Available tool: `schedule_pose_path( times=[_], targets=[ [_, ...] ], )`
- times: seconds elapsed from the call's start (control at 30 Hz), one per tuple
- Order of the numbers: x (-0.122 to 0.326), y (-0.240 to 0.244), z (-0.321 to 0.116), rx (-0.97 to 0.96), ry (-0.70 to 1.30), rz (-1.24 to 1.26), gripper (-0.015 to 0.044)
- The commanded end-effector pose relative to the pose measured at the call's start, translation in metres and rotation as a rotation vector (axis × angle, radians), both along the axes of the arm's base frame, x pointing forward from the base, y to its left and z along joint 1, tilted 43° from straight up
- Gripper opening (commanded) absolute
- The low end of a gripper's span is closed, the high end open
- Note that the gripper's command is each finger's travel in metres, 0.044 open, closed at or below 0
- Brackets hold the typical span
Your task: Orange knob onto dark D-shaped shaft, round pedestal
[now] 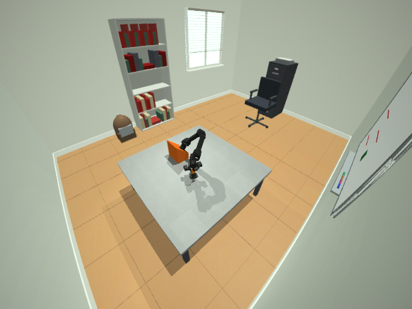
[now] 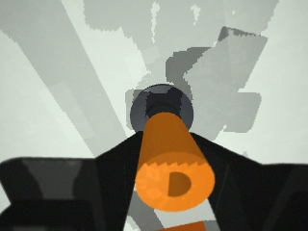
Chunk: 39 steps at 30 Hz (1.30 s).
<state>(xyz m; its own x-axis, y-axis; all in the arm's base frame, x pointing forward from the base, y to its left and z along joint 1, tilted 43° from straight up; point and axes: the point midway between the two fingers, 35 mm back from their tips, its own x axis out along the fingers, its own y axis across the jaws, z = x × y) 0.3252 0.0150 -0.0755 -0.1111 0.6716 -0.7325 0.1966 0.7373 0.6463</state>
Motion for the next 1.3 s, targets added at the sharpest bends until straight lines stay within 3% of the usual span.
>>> schedule_pose_path(
  times=[0.0,0.4,0.63,1.27],
  targets=[
    [0.0,0.0006,-0.0003,0.0,0.003,-0.003,0.0],
    [0.0009,-0.0022,0.0032,-0.001,0.008,-0.01,0.0],
    [0.001,-0.0018,0.0013,-0.024,0.143,-0.157,0.0],
    [0.0,0.0007,-0.0001,-0.023,0.143,-0.157,0.0]
  ],
)
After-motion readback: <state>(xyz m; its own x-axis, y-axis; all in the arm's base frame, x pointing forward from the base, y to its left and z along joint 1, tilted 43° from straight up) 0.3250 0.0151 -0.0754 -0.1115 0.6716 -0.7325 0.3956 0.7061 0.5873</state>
